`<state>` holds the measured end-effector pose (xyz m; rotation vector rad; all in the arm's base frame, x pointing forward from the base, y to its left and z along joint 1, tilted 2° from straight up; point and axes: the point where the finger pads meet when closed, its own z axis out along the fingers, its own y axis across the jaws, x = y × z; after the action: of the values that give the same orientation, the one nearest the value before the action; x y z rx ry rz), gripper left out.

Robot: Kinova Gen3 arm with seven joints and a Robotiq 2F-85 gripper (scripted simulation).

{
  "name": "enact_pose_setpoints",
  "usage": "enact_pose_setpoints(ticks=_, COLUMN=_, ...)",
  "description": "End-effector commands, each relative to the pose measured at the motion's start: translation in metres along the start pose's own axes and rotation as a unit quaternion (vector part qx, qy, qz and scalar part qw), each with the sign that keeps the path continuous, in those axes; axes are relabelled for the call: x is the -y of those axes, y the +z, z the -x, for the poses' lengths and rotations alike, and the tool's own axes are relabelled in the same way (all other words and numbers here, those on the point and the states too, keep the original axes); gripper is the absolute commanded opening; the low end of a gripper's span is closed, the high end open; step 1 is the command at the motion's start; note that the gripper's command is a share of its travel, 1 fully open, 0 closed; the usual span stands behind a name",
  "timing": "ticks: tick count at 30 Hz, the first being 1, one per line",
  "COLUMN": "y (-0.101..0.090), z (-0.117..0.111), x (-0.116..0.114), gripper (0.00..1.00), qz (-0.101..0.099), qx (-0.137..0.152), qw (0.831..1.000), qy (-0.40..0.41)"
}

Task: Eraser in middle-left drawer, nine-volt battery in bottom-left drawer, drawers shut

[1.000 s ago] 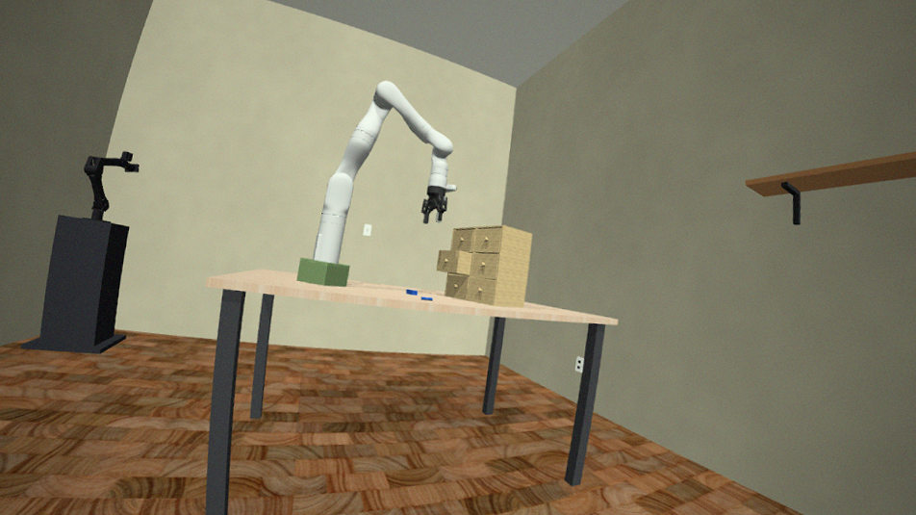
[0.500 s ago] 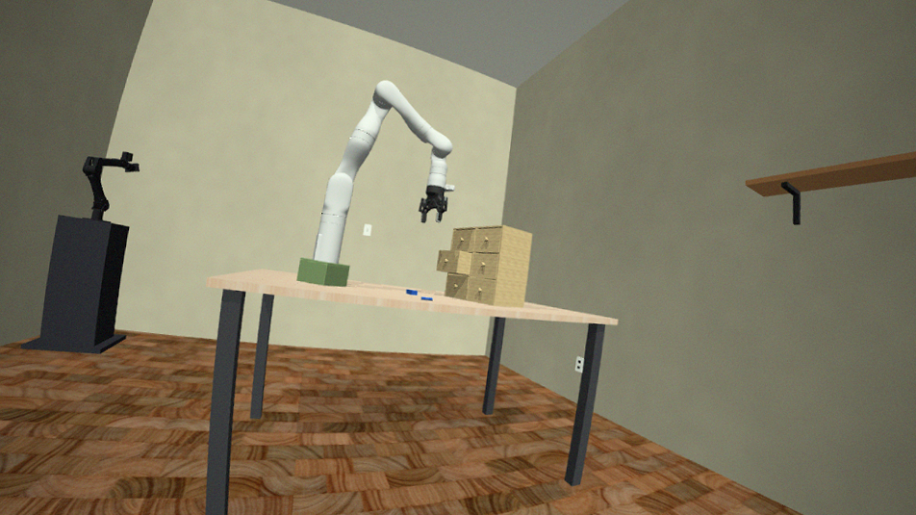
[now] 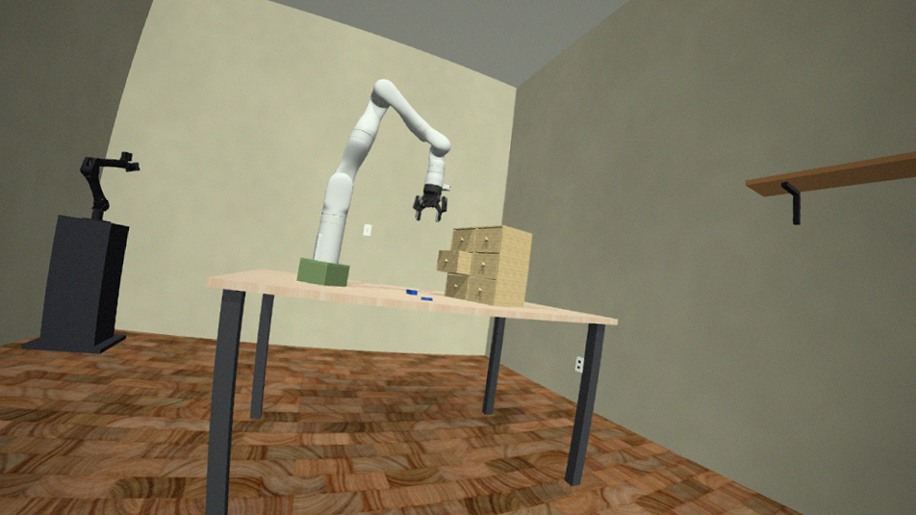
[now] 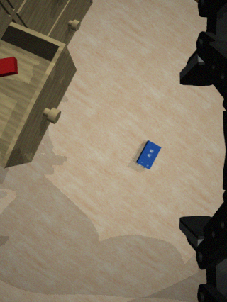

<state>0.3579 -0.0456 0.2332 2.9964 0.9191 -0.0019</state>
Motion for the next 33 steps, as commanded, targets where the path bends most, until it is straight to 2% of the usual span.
enact_pose_setpoints(ticks=1, y=-0.002, z=0.001, x=-0.001, gripper=1.00, qz=0.001, qx=-0.002, qw=1.000, qy=-0.003)
enact_pose_setpoints(ticks=8, y=-0.005, z=0.006, x=0.007, gripper=1.00, qz=-0.004, qx=-0.002, qw=0.993, qy=-0.117)
enact_pose_setpoints(ticks=16, y=-0.009, z=0.013, x=0.016, gripper=1.00, qz=-0.009, qx=-0.003, qw=0.964, qy=-0.266)
enact_pose_setpoints(ticks=18, y=-0.009, z=0.013, x=0.016, gripper=1.00, qz=-0.009, qx=-0.003, qw=0.964, qy=-0.266)
enact_pose_setpoints(ticks=25, y=-0.014, z=0.019, x=0.025, gripper=1.00, qz=-0.011, qx=-0.005, qw=0.915, qy=-0.404)
enact_pose_setpoints(ticks=29, y=-0.016, z=0.023, x=0.029, gripper=1.00, qz=-0.011, qx=-0.006, qw=0.876, qy=-0.482)
enact_pose_setpoints(ticks=33, y=-0.019, z=0.027, x=0.033, gripper=1.00, qz=-0.011, qx=-0.006, qw=0.830, qy=-0.557)
